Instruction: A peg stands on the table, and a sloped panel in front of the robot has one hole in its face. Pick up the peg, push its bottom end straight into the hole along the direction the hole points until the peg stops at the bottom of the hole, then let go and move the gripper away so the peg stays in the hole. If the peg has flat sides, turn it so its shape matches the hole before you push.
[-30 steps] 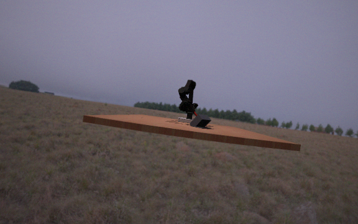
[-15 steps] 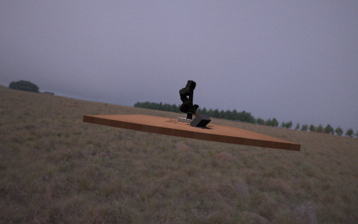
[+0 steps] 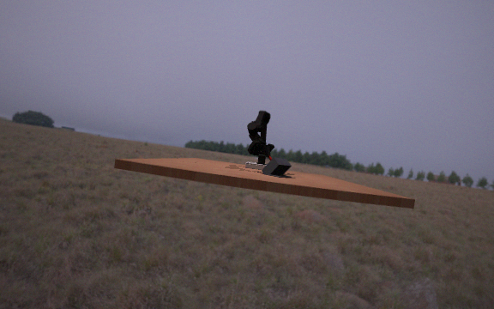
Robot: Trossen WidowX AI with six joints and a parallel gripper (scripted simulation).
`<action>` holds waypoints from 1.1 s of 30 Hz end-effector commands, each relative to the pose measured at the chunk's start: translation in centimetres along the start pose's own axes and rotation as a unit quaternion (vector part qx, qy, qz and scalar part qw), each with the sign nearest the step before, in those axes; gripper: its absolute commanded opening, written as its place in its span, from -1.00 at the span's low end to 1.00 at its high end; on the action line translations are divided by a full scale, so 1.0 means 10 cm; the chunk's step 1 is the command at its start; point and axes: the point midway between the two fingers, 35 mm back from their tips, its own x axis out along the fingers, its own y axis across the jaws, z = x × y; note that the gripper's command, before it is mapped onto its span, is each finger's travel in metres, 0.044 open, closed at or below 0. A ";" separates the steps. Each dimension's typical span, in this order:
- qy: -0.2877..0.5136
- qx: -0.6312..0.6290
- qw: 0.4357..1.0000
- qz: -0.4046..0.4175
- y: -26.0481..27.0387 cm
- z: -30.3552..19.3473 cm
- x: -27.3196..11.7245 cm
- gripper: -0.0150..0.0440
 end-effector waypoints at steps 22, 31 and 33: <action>0.000 0.000 1.000 0.000 -0.04 0.07 0.00 -0.49; 0.000 0.000 1.000 0.000 -0.05 0.08 0.03 -0.49; 0.000 0.000 1.000 0.000 -0.05 0.08 0.04 -0.49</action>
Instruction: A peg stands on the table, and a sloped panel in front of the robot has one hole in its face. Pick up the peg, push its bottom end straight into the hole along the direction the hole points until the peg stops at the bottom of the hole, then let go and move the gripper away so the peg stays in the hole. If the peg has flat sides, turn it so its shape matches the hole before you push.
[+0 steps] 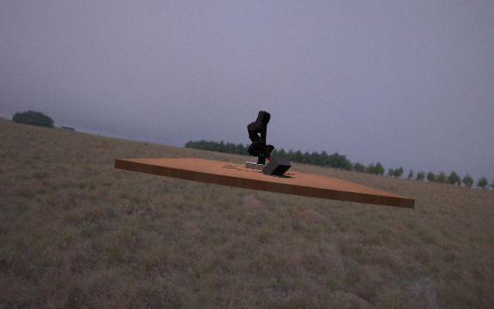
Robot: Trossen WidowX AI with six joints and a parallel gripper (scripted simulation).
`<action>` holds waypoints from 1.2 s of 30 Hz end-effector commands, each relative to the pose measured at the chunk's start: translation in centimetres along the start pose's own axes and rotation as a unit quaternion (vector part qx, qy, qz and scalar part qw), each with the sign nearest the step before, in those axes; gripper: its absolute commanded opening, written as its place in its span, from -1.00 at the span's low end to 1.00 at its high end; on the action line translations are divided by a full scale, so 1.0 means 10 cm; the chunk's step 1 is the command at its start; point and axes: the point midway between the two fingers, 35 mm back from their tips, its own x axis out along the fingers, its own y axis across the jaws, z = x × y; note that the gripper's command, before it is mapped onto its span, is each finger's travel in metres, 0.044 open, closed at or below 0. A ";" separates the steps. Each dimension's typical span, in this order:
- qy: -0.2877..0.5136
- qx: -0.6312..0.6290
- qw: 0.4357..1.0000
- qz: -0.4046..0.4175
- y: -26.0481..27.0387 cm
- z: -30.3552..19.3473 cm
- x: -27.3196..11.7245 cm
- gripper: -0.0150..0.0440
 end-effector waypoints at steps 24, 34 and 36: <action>-0.001 0.002 1.000 -0.002 0.01 0.03 0.11 -0.49; -0.001 0.002 1.000 -0.002 0.02 0.02 0.17 -0.49; -0.001 0.002 1.000 -0.002 0.02 0.02 0.18 -0.49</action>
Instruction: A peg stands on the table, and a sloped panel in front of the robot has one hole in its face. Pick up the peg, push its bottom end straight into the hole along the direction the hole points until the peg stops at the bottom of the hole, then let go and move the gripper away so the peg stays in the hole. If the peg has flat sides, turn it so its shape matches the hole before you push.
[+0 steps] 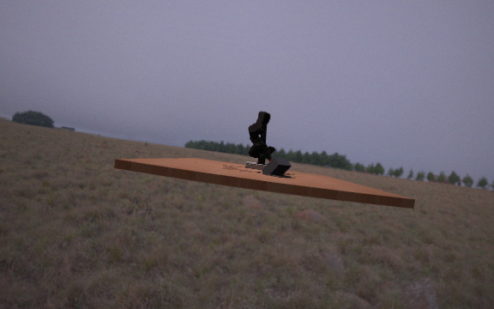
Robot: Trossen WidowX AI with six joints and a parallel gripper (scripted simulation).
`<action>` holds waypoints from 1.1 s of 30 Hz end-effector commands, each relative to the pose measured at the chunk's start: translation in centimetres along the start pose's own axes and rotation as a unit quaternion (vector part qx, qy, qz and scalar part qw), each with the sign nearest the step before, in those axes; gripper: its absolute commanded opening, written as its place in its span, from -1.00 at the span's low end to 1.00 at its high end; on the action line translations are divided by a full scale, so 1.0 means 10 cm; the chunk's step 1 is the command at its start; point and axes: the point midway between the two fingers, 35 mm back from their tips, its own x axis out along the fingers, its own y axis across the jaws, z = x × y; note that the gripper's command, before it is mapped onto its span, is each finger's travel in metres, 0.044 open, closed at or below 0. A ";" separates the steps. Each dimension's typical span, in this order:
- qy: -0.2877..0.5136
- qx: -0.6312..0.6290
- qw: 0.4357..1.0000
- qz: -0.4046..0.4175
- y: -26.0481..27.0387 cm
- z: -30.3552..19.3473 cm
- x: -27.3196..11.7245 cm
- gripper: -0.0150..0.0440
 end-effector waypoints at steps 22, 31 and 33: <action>-0.001 0.004 1.000 0.000 0.01 0.01 0.14 -0.49; 0.001 0.000 1.000 0.000 0.01 -0.01 0.14 -0.49; 0.001 0.000 1.000 0.000 0.01 -0.01 0.14 -0.49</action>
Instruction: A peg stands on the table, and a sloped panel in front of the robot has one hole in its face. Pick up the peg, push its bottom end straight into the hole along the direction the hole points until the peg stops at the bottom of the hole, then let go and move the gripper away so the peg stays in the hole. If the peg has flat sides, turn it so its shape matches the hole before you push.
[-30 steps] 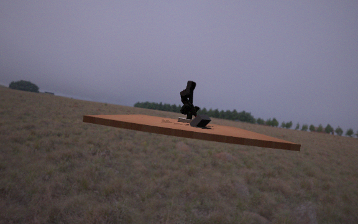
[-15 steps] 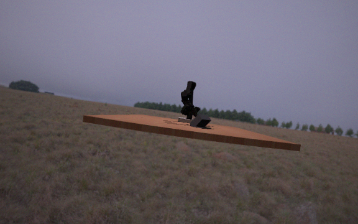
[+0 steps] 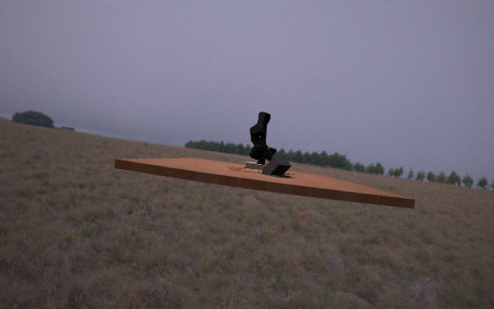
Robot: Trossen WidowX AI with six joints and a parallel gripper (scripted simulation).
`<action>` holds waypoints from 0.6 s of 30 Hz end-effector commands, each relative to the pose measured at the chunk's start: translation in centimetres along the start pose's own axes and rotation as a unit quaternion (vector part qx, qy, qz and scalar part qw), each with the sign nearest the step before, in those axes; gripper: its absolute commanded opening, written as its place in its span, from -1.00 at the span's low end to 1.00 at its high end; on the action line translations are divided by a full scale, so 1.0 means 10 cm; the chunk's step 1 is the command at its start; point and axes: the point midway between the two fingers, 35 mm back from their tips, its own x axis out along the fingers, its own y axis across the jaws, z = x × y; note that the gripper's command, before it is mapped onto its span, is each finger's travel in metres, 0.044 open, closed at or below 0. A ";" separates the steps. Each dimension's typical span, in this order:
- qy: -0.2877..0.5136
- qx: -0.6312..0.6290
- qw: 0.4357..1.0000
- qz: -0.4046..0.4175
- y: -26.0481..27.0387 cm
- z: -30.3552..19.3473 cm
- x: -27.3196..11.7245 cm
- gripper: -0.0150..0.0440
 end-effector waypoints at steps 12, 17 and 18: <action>0.000 0.000 1.000 0.000 0.00 0.00 0.00 0.40; 0.000 0.000 1.000 0.000 0.00 0.00 -0.02 0.84; -0.001 0.000 1.000 0.000 0.01 0.00 -0.04 0.93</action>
